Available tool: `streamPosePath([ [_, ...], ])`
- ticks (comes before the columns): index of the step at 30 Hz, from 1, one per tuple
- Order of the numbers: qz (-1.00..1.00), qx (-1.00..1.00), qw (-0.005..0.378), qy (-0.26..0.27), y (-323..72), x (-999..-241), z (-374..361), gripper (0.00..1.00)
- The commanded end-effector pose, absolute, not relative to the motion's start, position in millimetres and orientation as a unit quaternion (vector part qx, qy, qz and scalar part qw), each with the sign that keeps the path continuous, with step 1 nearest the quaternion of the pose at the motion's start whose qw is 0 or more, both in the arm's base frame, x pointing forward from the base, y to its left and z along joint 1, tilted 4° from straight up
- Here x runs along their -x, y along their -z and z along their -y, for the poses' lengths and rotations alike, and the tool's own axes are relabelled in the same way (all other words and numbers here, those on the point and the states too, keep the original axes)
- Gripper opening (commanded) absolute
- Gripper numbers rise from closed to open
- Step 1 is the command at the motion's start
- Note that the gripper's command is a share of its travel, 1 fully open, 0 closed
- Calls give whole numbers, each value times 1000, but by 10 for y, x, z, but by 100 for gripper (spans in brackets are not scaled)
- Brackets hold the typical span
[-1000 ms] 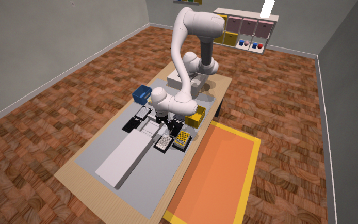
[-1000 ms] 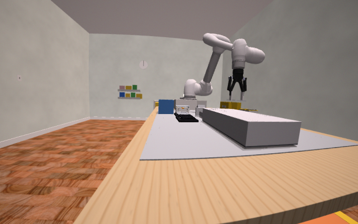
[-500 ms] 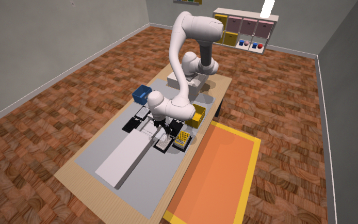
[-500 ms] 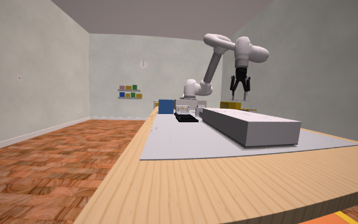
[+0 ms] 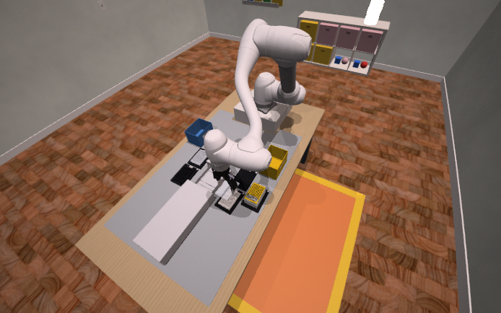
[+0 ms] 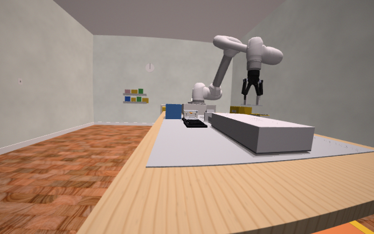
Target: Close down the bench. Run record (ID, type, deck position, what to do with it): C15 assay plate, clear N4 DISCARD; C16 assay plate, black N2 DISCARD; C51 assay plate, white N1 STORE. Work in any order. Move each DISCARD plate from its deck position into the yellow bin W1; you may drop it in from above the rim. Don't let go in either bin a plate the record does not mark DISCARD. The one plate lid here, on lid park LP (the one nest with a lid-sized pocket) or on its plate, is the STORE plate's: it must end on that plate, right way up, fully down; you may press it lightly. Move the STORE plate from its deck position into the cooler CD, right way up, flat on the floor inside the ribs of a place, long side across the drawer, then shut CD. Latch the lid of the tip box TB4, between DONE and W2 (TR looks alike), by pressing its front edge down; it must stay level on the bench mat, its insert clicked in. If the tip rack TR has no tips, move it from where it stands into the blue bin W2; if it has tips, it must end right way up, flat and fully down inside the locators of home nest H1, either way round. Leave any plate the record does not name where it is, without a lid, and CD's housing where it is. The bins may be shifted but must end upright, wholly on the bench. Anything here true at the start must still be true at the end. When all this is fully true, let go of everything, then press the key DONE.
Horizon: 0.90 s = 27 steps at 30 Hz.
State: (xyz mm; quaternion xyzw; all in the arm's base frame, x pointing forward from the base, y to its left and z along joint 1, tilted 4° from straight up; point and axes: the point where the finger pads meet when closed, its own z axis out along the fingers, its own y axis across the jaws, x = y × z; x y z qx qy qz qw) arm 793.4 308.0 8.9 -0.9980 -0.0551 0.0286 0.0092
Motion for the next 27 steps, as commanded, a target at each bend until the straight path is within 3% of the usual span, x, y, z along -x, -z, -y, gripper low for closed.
streamPosePath([
  [1,55,998,8,-29,-87,-7959,-3042,0],
  [27,55,998,8,-29,-86,-7970,-3026,0],
])
